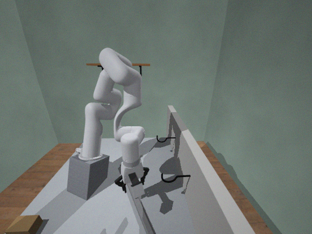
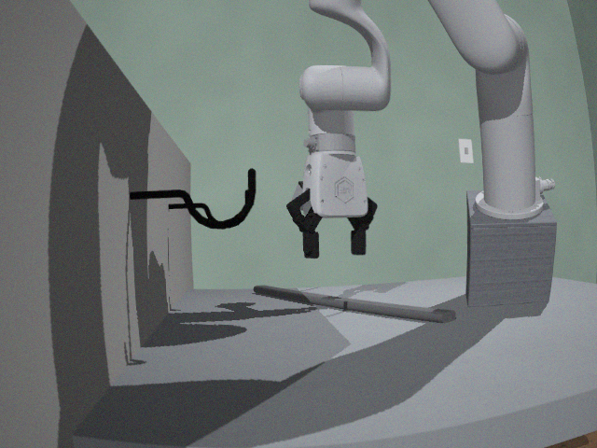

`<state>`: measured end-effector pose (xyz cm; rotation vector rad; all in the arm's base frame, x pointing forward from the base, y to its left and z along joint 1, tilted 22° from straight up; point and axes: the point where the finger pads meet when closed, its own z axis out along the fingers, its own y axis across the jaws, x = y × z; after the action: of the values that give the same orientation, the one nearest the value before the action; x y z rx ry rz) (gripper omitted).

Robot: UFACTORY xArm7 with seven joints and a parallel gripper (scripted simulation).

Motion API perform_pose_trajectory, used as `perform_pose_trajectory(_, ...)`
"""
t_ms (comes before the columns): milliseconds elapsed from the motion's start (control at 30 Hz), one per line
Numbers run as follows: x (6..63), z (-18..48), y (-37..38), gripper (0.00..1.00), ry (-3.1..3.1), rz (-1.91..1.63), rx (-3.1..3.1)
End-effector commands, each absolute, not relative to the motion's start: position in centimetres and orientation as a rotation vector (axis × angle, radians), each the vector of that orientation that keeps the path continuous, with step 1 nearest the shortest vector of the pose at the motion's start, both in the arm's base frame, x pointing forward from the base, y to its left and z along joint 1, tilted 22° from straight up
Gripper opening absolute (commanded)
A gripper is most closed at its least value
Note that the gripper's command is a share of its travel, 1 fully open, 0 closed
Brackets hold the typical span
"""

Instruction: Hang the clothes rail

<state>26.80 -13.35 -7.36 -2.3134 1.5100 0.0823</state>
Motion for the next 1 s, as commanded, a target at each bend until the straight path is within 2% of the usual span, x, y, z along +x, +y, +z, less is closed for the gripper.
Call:
perform_pose_trajectory(0,27.0,-8.0,-13.3,1.0,1.512,0.077,-2.313)
perform_pose_trajectory(967,27.3,-9.6,-12.7,1.0,1.512,0.077,-2.313)
